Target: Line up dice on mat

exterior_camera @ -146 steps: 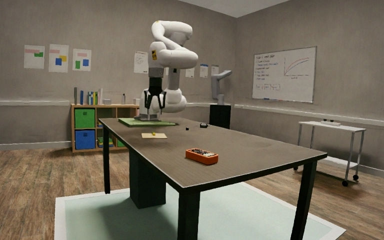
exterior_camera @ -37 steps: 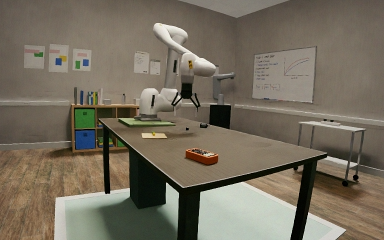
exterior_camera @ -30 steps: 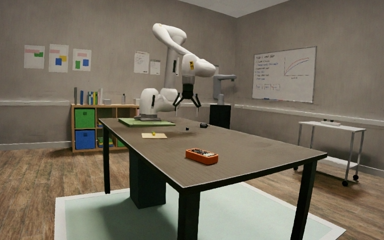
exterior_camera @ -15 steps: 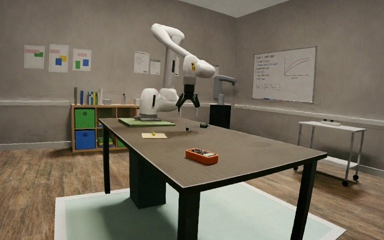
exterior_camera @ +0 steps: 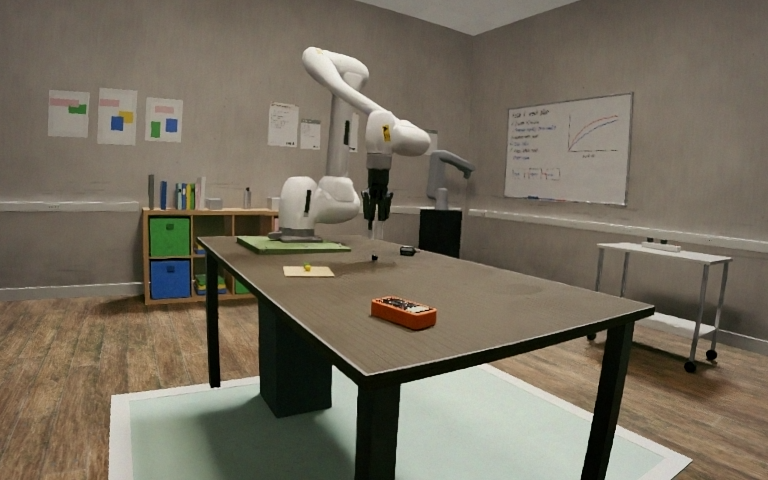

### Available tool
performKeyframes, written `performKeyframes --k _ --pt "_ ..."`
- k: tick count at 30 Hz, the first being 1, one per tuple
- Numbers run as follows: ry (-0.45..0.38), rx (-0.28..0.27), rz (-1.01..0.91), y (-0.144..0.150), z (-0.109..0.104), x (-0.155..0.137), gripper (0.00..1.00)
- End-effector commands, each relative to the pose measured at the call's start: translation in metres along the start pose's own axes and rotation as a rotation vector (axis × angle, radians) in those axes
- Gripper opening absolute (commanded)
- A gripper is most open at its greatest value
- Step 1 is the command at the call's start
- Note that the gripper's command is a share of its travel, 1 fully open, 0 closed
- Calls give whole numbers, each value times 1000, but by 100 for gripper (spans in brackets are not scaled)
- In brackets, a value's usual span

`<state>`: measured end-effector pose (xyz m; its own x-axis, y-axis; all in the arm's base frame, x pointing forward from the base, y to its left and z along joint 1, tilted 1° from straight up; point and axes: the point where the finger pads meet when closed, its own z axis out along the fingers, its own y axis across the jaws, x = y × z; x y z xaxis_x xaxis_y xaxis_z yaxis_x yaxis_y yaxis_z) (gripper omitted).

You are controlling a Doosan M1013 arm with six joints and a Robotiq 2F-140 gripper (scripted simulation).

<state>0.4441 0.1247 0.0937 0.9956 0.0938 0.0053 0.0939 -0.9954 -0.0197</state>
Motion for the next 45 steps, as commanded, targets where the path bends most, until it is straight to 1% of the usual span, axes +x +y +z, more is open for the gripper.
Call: performKeyframes --k 1,29,45 --pt "1 0 0 0 0 0 27" --pt "1 0 0 0 0 0 27" --pt "1 0 1 0 13 0 27"
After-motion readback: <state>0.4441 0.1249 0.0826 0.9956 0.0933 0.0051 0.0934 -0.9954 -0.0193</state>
